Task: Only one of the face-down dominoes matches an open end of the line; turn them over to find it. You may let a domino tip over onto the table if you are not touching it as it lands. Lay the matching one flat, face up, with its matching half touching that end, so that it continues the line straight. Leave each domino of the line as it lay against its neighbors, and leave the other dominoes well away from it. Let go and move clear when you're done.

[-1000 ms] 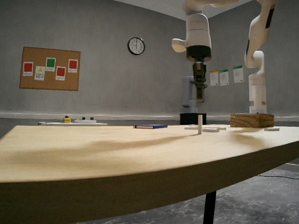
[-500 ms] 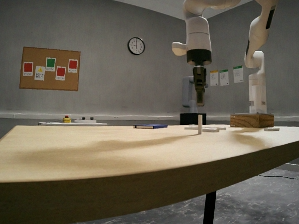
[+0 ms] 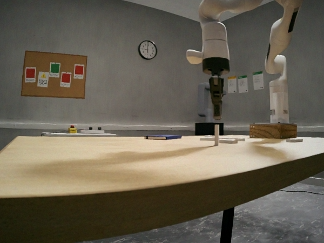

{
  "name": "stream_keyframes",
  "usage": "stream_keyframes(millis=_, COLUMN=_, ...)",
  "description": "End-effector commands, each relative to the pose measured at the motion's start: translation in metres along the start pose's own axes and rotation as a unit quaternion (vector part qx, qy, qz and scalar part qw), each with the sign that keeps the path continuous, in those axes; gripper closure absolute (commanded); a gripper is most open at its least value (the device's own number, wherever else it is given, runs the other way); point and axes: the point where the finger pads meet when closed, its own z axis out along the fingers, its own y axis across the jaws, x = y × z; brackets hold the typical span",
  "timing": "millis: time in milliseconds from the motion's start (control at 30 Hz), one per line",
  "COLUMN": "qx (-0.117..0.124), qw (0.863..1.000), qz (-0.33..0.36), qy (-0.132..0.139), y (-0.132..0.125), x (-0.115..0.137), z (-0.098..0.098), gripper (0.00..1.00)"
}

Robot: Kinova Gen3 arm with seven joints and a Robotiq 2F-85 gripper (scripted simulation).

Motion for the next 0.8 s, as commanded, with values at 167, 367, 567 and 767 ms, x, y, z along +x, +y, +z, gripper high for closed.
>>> stream_keyframes(millis=167, qx=0.001, qw=1.0, qz=0.0, qy=0.0, y=-0.0006, x=0.0002, z=0.0026, gripper=0.51)
stream_keyframes(millis=367, qx=0.001, qw=1.0, qz=0.0, qy=0.0, y=-0.0006, x=0.0002, z=0.0035, gripper=0.51)
stream_keyframes(millis=567, qx=0.001, qw=1.0, qz=0.0, qy=0.0, y=-0.0006, x=0.0002, z=0.0038, gripper=0.51)
stream_keyframes(millis=767, qx=0.001, qw=1.0, qz=0.0, qy=0.0, y=-0.0006, x=0.0002, z=0.0038, gripper=0.51)
